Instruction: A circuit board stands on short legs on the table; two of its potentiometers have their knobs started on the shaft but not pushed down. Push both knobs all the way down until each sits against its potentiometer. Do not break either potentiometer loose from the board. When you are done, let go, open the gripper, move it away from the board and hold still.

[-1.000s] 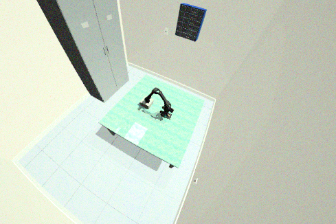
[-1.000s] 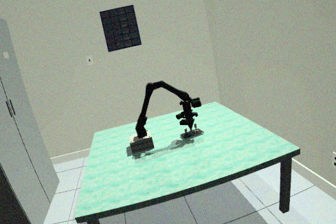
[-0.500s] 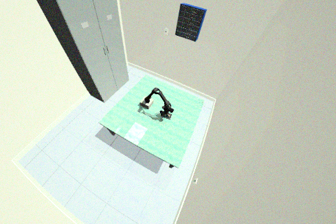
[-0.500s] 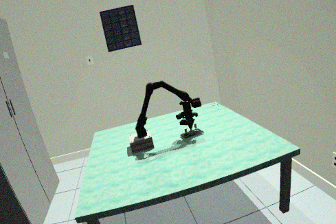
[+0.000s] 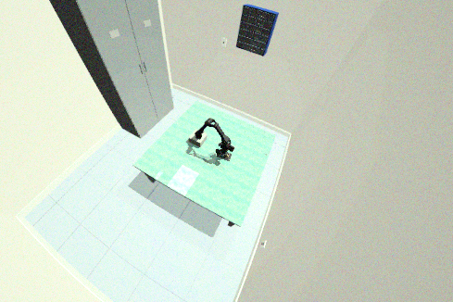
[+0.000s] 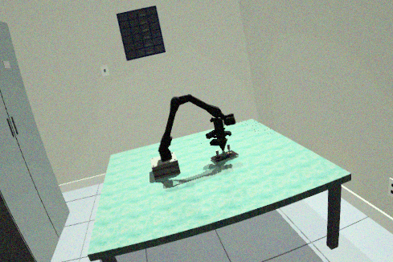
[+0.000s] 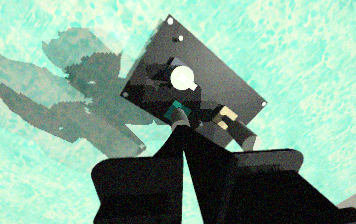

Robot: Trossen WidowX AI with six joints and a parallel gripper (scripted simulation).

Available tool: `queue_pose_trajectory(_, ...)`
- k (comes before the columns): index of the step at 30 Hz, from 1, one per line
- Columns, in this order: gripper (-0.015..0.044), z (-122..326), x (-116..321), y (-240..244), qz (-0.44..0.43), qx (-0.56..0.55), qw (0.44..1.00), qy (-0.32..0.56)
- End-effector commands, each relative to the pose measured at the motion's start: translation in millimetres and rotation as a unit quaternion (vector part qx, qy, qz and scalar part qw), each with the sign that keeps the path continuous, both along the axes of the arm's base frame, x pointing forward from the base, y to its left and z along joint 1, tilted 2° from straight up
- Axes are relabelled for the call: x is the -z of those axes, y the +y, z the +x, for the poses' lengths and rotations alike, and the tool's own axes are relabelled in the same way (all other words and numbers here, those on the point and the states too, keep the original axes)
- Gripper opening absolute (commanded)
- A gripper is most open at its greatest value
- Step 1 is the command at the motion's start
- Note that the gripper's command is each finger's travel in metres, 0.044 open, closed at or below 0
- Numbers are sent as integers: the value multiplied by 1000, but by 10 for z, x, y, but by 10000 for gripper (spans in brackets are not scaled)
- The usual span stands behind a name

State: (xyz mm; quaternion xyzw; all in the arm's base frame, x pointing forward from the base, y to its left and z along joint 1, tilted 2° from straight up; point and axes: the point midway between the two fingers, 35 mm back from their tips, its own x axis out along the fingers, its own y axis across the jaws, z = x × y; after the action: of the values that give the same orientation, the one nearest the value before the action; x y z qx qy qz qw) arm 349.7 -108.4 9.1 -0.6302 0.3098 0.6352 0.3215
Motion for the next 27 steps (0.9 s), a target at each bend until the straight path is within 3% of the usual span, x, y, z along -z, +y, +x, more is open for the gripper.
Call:
queue_pose_trajectory(1, 0, 4, -79, -8, -2, 0, 1000, -1)
queue_pose_trajectory(4, 0, 4, -116, -8, -2, 0, 1000, -1)
queue_pose_trajectory(21, 440, -91, -99, -142, -6, 52, 999, -5)
queue_pose_trajectory(27, 440, -547, -277, 192, -3, 31, 999, -2)
